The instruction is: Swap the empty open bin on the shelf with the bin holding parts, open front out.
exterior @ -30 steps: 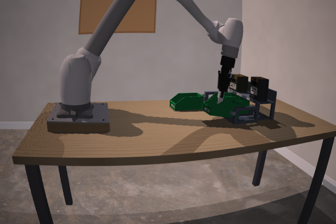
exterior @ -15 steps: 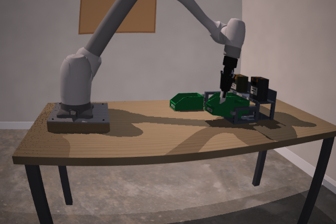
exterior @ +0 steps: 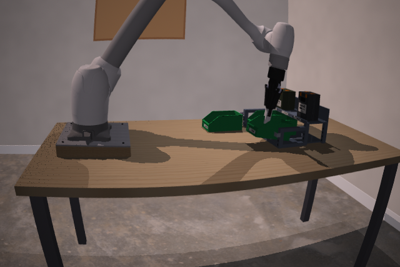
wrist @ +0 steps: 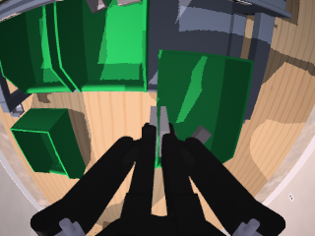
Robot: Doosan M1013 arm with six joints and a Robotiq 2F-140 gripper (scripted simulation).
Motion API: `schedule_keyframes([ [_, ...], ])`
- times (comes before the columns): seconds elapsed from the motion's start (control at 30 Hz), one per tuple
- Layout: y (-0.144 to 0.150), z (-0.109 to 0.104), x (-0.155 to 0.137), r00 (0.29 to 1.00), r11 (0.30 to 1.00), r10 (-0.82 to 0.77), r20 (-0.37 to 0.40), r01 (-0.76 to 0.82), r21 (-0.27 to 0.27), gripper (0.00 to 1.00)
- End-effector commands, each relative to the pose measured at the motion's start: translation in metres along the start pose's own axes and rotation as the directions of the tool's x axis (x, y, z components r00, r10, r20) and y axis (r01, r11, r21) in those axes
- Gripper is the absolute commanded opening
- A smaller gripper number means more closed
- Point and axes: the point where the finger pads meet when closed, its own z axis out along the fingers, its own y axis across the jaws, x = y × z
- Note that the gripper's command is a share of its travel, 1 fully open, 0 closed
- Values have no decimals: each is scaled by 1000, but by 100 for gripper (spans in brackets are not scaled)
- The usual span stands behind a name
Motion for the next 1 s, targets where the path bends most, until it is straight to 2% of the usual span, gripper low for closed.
schedule_keyframes([
  [0.0, 0, 0, 1, 1000, 1000, 0, 0, 0, 0, 10],
  [0.97, 0, -2, 11, 1000, 1000, 0, 0, 0, 0, 10],
])
